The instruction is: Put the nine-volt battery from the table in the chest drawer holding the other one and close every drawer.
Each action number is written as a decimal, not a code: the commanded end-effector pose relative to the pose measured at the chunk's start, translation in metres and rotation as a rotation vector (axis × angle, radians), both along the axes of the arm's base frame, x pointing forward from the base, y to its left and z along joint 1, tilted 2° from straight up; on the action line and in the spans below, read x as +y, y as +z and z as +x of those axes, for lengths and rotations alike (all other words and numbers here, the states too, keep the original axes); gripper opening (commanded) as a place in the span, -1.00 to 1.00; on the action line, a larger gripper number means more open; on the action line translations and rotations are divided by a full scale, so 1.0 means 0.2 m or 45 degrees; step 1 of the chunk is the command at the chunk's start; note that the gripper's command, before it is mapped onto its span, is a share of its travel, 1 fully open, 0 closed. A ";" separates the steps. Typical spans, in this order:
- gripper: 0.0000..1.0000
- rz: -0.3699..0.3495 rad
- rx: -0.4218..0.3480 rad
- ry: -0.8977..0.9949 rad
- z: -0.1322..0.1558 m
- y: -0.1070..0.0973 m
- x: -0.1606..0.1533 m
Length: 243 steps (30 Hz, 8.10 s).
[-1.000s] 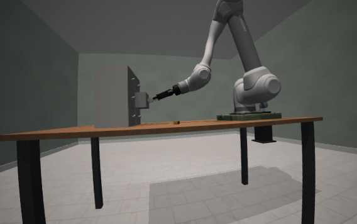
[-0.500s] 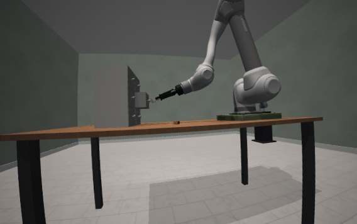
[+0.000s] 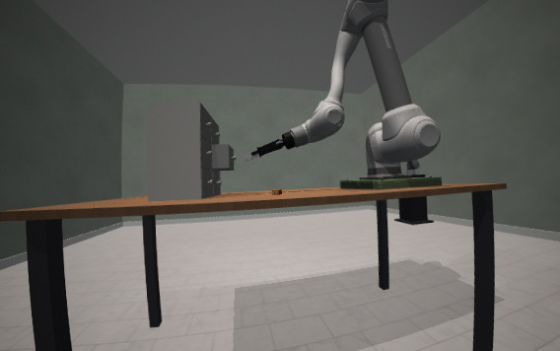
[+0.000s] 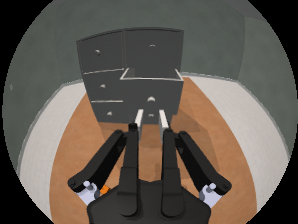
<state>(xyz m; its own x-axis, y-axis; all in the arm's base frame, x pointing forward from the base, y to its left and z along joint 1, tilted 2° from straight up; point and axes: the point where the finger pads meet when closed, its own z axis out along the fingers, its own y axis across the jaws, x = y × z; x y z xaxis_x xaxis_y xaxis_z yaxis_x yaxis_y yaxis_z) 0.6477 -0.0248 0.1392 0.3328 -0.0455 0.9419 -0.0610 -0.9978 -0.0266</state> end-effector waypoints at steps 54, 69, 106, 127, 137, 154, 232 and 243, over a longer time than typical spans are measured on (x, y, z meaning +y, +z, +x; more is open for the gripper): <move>-0.60 0.037 0.474 0.025 -0.40 0.24 0.04; -0.60 0.042 0.661 0.020 -0.46 0.30 0.02; -0.60 0.095 1.552 0.042 -0.75 0.59 0.03; 1.00 0.095 1.552 0.042 -0.75 0.59 0.03; 1.00 0.095 1.552 0.042 -0.75 0.67 0.03; 1.00 0.095 1.552 0.042 -0.76 1.30 0.01; 1.00 -2.289 0.061 3.257 0.02 1.30 -0.04; 1.00 -2.089 0.101 3.243 0.32 1.00 -0.05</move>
<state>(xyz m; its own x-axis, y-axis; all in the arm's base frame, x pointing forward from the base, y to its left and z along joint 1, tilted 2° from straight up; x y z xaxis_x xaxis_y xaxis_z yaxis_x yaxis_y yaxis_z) 0.6930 -0.0350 0.3561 -0.9883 0.1387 0.0631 0.1420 0.9885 0.0524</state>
